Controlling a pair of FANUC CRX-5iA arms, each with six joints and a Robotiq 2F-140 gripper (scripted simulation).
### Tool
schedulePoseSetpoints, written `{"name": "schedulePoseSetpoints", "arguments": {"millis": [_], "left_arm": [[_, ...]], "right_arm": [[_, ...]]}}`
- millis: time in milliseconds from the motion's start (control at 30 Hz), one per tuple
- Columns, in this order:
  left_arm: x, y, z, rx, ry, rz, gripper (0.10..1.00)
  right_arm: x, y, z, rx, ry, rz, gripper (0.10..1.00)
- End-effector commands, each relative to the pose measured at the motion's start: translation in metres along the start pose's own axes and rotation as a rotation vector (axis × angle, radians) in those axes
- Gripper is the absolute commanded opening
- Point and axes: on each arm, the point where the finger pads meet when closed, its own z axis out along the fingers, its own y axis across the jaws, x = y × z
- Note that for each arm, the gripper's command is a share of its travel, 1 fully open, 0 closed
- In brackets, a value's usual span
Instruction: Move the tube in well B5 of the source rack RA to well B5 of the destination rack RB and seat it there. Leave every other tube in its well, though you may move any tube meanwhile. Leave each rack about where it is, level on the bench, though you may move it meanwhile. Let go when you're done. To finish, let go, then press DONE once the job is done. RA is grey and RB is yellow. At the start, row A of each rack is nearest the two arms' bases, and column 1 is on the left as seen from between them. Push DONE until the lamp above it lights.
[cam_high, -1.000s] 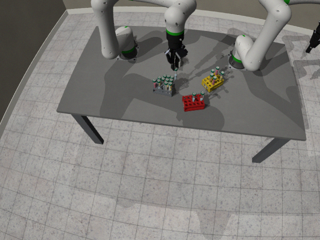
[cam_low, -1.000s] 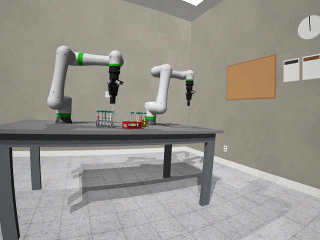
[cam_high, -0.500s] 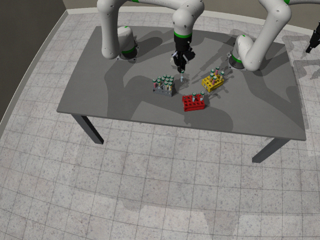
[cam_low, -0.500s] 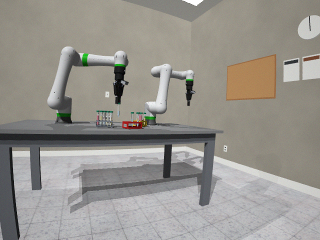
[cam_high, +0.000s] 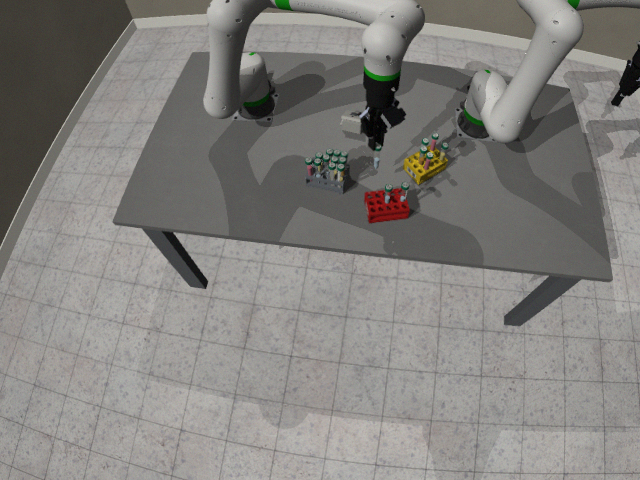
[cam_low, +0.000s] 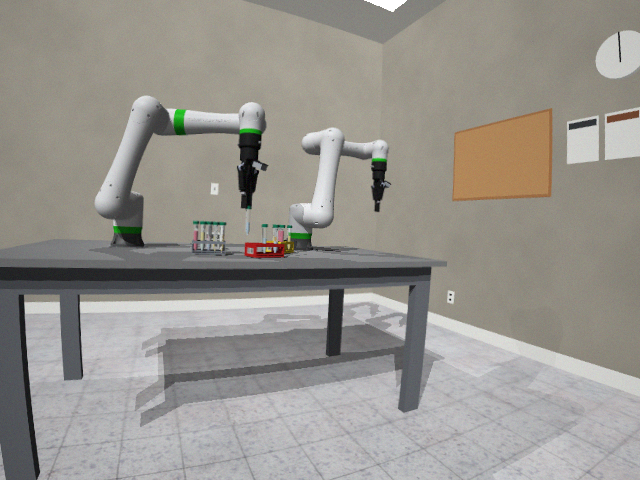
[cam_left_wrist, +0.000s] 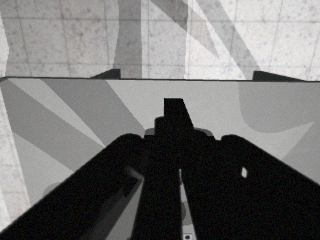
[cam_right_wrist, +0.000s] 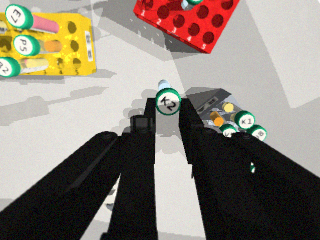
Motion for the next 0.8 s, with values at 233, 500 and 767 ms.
{"name": "schedulePoseSetpoints", "arguments": {"millis": [233, 500, 767], "left_arm": [[0.000, 0.000, -0.001, 0.000, 0.002, 0.000, 0.099], [0.000, 0.000, -0.001, 0.000, 0.002, 0.000, 0.099], [0.000, 0.000, -0.001, 0.000, 0.002, 0.000, 0.099]], "right_arm": [[0.025, -0.014, -0.001, 0.000, 0.002, -0.033, 0.099], [0.025, -0.014, -0.001, 0.000, 0.002, -0.233, 0.099], [0.025, -0.014, -0.001, 0.000, 0.002, -0.500, 0.099]]}}
